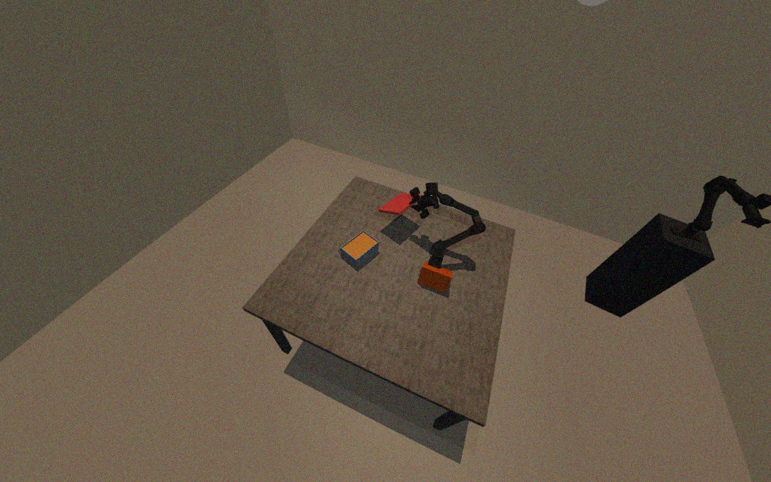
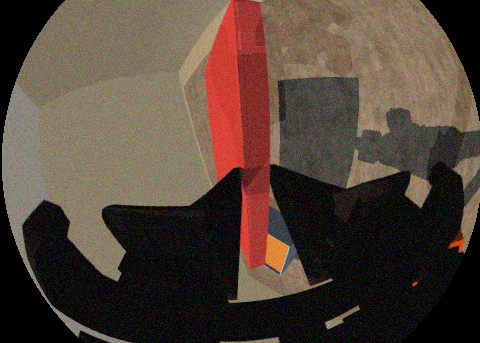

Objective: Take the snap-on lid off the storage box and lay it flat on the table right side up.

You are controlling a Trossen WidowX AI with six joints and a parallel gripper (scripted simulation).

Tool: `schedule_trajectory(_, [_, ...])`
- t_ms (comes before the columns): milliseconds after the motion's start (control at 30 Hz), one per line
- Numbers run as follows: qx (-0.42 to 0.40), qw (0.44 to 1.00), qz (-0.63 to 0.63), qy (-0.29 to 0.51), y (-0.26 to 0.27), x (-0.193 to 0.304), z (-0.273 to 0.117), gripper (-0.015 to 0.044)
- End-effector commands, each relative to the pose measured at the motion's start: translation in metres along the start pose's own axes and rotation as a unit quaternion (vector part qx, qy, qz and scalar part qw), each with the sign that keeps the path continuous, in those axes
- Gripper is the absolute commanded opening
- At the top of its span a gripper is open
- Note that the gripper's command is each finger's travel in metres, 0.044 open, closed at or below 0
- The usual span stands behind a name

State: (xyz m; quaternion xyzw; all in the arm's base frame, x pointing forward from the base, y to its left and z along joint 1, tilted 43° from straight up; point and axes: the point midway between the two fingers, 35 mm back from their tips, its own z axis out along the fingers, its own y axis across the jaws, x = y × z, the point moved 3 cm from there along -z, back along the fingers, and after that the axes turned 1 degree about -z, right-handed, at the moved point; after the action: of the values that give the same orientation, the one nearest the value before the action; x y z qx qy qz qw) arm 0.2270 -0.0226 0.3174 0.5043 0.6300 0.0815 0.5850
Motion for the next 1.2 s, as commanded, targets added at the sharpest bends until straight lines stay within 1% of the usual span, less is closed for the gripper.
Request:
schedule_trajectory(0, [-0.006, 1.000, 0.000, 0.002, 0.002, -0.008, -0.002, 0.0000])
schedule_trajectory(1167, [-0.007, 1.000, 0.001, 0.001, -0.020, -0.004, 0.016, 0.0000])
